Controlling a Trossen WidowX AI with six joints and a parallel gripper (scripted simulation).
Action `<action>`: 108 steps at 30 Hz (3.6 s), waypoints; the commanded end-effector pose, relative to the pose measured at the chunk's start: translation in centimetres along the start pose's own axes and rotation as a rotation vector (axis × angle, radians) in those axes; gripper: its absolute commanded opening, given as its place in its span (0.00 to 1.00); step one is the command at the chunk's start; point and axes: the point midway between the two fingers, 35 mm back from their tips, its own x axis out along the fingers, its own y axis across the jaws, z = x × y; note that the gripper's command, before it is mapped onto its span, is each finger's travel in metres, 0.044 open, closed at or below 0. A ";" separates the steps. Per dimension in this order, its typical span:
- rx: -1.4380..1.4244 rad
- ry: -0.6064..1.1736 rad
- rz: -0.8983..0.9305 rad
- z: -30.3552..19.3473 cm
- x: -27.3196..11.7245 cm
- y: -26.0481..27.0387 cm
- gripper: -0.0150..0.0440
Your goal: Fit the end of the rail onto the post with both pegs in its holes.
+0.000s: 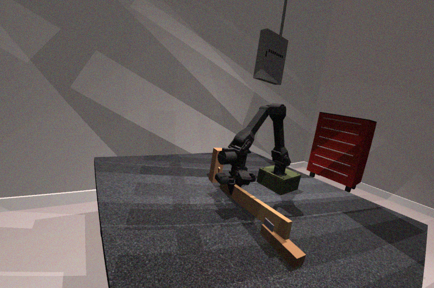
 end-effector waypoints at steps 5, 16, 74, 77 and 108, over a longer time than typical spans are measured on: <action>-0.003 -0.004 0.001 0.0 -0.1 0.0 0.25; -0.003 -0.004 0.001 0.0 -0.7 -0.1 0.25; -0.003 -0.005 0.001 0.0 -3.1 -0.4 0.25; -0.003 -0.005 0.001 0.0 -3.0 -0.4 0.25; -0.003 -0.005 0.001 0.0 -2.7 -0.1 0.25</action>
